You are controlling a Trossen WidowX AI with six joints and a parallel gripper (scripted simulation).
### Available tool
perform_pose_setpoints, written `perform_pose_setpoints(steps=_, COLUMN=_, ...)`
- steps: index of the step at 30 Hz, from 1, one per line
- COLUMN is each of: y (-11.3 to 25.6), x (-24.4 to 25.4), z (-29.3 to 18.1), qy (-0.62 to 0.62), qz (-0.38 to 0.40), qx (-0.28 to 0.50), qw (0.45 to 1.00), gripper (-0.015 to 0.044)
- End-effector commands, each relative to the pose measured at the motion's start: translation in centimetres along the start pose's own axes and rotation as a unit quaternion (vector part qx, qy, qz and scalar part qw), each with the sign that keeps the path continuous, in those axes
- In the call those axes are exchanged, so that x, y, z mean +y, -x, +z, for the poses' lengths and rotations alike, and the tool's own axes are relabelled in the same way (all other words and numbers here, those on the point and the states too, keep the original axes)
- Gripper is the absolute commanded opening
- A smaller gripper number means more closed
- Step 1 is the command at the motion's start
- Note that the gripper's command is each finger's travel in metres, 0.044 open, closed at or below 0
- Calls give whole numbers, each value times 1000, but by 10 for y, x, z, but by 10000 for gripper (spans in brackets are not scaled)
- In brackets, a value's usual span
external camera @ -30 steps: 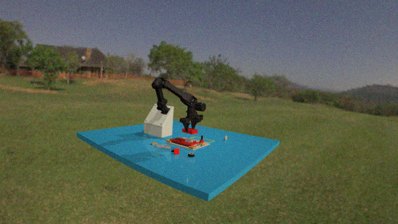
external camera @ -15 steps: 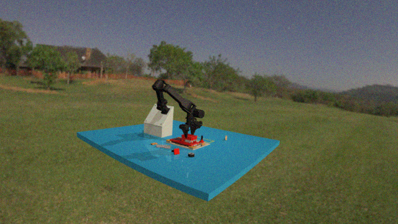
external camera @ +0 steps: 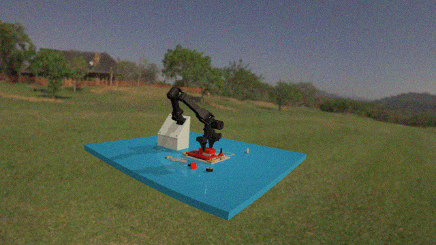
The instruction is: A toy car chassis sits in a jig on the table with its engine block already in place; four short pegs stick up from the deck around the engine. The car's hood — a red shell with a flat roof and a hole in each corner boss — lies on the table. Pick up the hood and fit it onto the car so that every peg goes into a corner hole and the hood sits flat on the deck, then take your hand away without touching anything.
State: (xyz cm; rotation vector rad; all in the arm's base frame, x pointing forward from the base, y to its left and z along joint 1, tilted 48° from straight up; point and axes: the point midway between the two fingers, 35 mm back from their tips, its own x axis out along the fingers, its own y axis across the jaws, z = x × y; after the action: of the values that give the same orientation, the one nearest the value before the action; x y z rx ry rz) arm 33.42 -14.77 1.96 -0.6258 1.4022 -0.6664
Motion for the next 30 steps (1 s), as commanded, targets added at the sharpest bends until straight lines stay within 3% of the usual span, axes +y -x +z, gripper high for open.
perform_pose_setpoints(steps=1, y=-1, x=1, z=-3, qy=4, qz=2, qx=1, qw=1000, gripper=0)
perform_pose_setpoints(steps=30, y=-8, x=2, z=-2, qy=4, qz=2, qx=1, qw=1000, gripper=0)
